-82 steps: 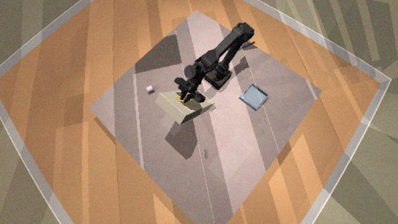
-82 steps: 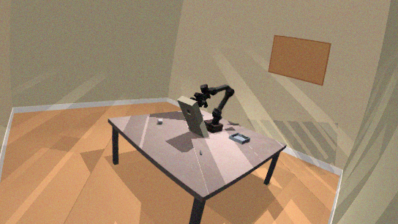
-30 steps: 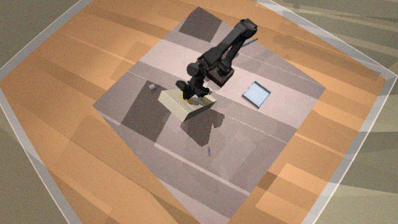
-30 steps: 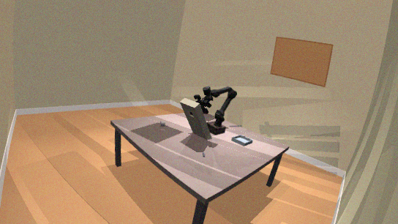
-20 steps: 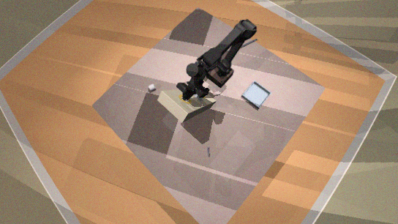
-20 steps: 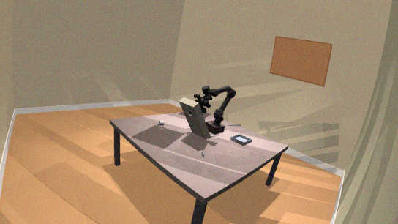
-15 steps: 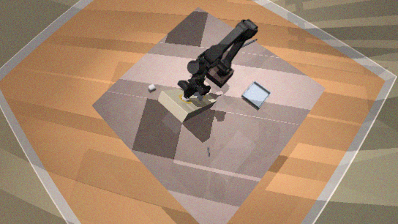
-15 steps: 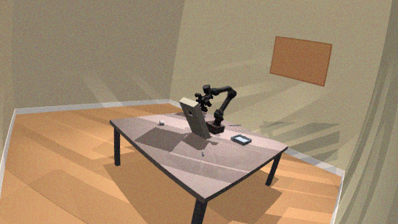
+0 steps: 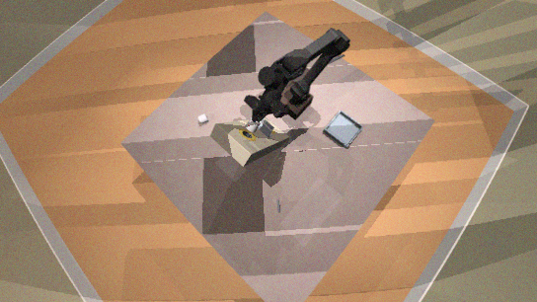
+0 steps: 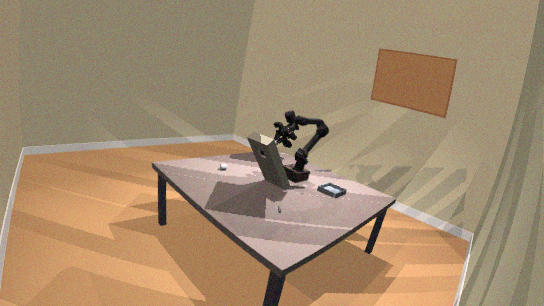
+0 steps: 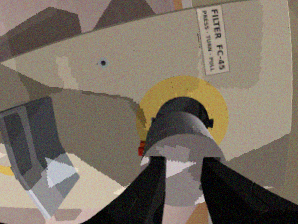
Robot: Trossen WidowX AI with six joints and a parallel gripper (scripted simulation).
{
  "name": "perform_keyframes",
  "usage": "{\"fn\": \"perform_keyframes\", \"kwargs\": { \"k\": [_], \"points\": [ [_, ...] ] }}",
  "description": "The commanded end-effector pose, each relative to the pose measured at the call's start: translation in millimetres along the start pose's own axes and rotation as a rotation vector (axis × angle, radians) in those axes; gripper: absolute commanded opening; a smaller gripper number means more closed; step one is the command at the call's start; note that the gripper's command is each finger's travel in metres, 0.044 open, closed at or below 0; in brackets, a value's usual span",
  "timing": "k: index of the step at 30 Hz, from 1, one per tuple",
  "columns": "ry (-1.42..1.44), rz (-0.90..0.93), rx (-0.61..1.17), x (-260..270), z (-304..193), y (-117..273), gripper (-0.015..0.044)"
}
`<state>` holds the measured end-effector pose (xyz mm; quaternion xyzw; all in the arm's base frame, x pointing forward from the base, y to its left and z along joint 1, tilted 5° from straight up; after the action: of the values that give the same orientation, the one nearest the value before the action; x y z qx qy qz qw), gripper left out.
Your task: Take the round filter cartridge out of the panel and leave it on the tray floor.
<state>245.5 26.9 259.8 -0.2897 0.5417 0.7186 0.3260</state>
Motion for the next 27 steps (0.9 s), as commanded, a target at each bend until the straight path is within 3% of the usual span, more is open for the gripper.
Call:
{"fn": "perform_keyframes", "kwargs": {
  "k": [1, 27],
  "points": [
    [-0.002, -0.015, -0.008, -4, 2, 5, 0.0],
    [-0.002, -0.013, -0.008, 67, -14, -5, 0.0]
  ]
}}
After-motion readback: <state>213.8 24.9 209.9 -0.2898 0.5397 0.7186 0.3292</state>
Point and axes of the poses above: the point midway between the two fingers, 35 mm back from their tips, its own y axis back along the fingers, its own x axis across the jaws, z = x × y, the point moved 4 cm from there along y, back along the fingers, and after that the axes turned 4 degrees about -y, right-handed, at the moved point
